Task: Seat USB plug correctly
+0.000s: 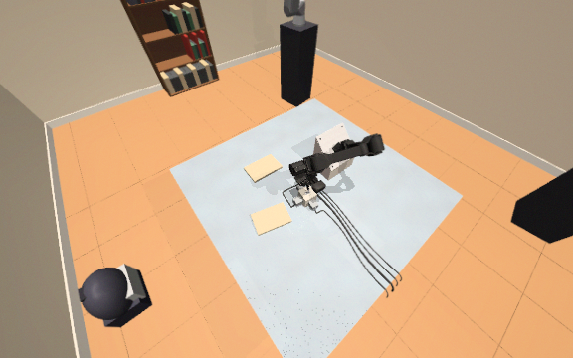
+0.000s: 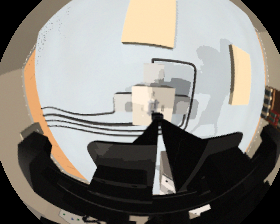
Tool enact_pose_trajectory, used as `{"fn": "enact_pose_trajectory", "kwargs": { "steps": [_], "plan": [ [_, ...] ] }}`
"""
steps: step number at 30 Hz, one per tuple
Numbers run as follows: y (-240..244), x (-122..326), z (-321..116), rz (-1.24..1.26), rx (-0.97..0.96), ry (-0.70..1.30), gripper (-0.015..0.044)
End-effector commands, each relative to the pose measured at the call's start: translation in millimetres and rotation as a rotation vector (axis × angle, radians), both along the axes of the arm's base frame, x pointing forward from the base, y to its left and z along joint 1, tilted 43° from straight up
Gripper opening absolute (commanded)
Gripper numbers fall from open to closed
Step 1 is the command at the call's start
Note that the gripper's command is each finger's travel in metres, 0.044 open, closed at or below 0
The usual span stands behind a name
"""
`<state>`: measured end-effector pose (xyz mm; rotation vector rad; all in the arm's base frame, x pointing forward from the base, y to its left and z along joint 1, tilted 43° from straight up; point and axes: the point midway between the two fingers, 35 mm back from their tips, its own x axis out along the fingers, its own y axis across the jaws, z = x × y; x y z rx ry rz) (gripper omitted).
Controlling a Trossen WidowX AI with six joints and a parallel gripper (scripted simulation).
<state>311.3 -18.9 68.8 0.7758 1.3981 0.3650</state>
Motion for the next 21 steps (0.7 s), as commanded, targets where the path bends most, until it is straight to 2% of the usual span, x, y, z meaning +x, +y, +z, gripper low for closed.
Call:
{"fn": "enact_pose_trajectory", "kwargs": {
  "steps": [1, 21],
  "plan": [
    [0.3, -0.6, -0.4, 0.080, -0.017, -0.068, 0.0000],
    [0.3, -0.6, -0.4, 0.466, -0.106, -0.410, 0.0000]
  ]
}}
